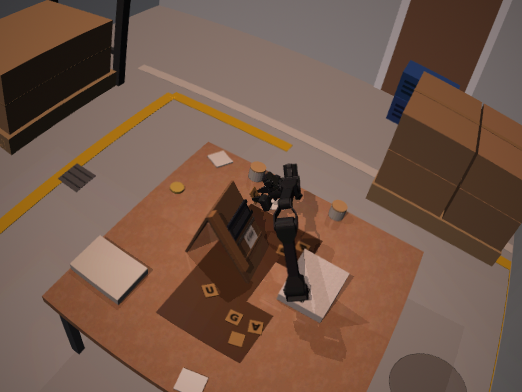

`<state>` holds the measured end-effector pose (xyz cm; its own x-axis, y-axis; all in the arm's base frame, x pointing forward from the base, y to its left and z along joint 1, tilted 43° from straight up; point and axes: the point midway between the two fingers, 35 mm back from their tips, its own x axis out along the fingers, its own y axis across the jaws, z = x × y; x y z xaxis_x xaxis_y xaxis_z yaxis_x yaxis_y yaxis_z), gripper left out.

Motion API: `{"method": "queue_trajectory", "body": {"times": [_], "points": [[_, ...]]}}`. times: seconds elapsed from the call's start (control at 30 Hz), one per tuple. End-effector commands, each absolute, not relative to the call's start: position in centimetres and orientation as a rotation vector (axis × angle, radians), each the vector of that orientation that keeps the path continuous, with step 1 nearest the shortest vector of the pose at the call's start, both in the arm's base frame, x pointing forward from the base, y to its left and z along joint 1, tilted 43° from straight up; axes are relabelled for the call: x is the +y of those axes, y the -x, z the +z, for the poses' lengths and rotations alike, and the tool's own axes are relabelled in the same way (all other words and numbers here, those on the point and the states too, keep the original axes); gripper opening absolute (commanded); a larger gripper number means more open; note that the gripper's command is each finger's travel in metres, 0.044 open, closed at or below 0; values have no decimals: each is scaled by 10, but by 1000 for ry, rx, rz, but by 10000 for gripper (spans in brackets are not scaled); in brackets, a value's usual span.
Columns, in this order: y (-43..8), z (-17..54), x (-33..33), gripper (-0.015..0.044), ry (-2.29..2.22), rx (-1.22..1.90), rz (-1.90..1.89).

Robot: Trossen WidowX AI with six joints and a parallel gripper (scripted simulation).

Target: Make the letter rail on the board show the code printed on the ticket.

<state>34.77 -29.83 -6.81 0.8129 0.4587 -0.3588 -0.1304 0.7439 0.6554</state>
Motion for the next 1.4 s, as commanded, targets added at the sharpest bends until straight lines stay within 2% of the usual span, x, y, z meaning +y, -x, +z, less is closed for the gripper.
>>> {"method": "queue_trajectory", "body": {"times": [0.0, 1.37], "points": [[-348, -65, -297, 0, -659, 531, 340], [-345, -53, -283, 0, -661, 531, 341]]}}
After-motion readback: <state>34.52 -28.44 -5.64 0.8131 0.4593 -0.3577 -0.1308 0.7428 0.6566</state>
